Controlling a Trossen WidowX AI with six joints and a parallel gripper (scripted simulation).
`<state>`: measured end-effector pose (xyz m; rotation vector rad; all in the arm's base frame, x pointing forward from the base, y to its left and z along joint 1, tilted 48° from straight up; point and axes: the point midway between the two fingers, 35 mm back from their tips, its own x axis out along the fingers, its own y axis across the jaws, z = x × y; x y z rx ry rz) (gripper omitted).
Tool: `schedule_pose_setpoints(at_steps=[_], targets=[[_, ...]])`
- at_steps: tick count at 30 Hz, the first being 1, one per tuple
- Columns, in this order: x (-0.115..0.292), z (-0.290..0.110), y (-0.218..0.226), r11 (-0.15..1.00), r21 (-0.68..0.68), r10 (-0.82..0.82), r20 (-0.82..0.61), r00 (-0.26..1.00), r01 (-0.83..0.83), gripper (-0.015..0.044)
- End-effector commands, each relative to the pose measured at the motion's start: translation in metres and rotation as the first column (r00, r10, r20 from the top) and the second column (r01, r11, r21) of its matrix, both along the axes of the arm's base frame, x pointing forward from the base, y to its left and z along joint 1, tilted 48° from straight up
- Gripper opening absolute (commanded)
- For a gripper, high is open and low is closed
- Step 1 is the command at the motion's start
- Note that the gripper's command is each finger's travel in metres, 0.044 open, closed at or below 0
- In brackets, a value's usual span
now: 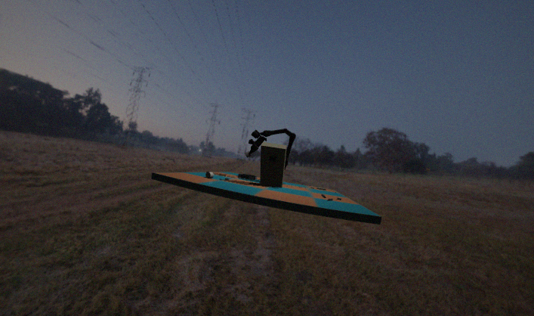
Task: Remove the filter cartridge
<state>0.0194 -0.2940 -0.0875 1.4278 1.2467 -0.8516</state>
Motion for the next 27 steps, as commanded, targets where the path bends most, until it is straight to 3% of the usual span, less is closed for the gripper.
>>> schedule_pose_setpoints(at_steps=[1, 16, 27], targets=[[-0.025, -0.022, 0.015, 0.997, 0.011, -0.069, -0.069, 0.995, 0.070, 0.0000], [-0.097, -0.077, 0.091, 0.950, 0.018, -0.290, -0.315, 0.903, 0.312, 0.0000], [-0.101, -0.094, 0.111, 0.942, 0.017, -0.309, -0.339, 0.889, 0.334, 0.0000]])
